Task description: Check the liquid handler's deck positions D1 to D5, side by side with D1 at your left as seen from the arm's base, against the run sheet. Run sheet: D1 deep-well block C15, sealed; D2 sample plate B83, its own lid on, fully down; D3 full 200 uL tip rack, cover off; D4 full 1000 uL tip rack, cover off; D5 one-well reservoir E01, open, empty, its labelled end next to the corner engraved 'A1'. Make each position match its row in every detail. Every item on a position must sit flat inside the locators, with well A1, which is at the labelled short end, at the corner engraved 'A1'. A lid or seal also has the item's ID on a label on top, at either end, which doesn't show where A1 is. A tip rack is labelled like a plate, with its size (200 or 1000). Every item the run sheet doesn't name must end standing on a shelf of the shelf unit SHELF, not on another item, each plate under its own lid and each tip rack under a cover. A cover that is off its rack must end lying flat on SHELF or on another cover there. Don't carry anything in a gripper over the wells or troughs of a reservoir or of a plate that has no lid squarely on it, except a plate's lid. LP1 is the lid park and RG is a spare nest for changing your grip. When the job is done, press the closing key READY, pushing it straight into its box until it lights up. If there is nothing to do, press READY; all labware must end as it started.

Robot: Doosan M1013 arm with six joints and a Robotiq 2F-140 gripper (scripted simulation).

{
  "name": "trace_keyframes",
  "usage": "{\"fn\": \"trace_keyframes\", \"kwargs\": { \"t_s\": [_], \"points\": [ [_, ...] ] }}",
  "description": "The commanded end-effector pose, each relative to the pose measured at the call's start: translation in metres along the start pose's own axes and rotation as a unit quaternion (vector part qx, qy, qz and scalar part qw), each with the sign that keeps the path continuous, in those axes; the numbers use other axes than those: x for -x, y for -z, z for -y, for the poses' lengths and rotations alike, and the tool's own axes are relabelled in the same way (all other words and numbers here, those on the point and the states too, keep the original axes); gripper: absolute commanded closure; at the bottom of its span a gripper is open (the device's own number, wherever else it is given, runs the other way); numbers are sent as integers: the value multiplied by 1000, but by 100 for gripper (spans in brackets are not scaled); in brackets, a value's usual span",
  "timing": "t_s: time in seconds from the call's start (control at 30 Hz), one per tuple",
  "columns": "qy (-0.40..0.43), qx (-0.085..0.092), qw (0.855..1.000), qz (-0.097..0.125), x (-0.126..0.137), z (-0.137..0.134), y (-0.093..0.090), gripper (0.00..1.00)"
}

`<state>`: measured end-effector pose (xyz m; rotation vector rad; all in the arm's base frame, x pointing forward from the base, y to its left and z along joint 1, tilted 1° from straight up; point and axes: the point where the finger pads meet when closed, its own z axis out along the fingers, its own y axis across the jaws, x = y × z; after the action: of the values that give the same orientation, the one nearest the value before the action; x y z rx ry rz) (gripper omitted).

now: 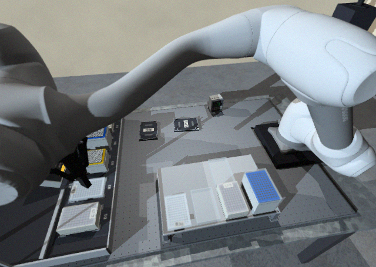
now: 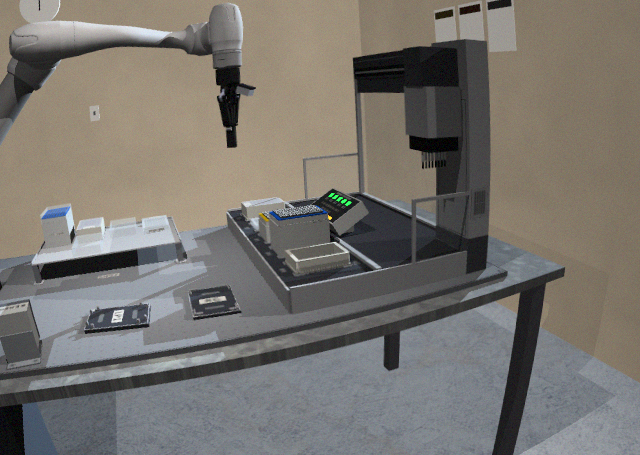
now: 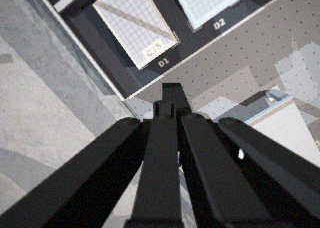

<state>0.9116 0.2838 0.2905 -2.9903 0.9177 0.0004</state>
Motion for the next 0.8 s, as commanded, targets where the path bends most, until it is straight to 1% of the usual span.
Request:
{"fn": "trace_keyframes", "kwargs": {
  "t_s": [0.0, 0.1, 0.2, 0.27, 0.37, 0.53, 0.73, 0.77],
  "points": [
    [-39, -1, 999, -1, 0, 0, 2, 90],
    [-58, -1, 998, -1, 0, 0, 2, 90],
    [-88, -1, 996, -1, 12, -9, 2, 90],
    [-88, -1, 996, -1, 12, -9, 2, 90],
    [-118, -1, 993, -1, 24, -17, 2, 90],
    [-167, -1, 986, -1, 45, -32, 1, 90],
    [-226, -1, 974, -1, 69, -49, 1, 90],
    [-236, -1, 972, -1, 69, -49, 1, 90]
  ]
}}
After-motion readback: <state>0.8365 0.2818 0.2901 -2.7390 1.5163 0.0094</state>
